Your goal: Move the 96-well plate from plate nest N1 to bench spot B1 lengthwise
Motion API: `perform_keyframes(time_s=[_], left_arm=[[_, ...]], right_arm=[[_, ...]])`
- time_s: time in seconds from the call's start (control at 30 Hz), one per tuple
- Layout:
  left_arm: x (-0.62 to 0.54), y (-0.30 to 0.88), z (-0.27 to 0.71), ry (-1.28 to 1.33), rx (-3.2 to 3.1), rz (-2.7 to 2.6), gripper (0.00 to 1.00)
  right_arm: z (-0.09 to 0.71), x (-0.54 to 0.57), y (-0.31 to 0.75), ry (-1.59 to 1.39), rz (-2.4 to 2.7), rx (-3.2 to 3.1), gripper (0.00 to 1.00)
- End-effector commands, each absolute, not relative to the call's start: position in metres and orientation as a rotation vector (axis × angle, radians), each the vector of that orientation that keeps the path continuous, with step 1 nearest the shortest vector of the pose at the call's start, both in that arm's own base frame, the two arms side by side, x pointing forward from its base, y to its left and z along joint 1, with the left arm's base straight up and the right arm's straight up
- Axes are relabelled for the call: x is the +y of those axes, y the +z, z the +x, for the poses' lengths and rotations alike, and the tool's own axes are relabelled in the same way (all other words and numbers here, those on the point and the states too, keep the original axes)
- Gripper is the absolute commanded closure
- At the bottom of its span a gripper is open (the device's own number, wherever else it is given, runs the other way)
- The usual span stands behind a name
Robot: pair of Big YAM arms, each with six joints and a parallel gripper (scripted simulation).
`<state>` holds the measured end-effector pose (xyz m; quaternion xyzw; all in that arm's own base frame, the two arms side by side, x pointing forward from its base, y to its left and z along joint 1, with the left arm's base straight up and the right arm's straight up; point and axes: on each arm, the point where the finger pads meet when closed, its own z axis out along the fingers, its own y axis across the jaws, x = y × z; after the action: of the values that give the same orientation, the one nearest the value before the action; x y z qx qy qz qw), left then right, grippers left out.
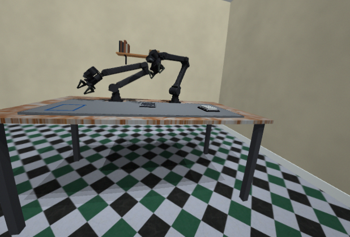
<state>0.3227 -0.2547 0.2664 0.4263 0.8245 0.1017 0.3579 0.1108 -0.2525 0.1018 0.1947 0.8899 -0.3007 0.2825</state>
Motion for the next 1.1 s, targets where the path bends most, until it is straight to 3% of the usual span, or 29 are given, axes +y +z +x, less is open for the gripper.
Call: perform_keyframes(time_s=[0.0, 0.6, 1.07], left_arm=[[-0.257, 0.274, 0.325, 0.254, 2.115, 1.085, 0.0], [-0.252, 0.27, 0.324, 0.251, 2.126, 1.064, 0.0], [-0.142, 0.23, 0.34, 0.303, 2.313, 0.38, 0.0]], right_arm=[[0.112, -0.255, 0.107, -0.814, 0.519, 2.374, 0.0], [0.115, -0.259, 0.115, -0.823, 0.514, 2.358, 0.0], [0.217, -0.25, 0.161, -0.7, 0.266, 2.26, 0.0]])
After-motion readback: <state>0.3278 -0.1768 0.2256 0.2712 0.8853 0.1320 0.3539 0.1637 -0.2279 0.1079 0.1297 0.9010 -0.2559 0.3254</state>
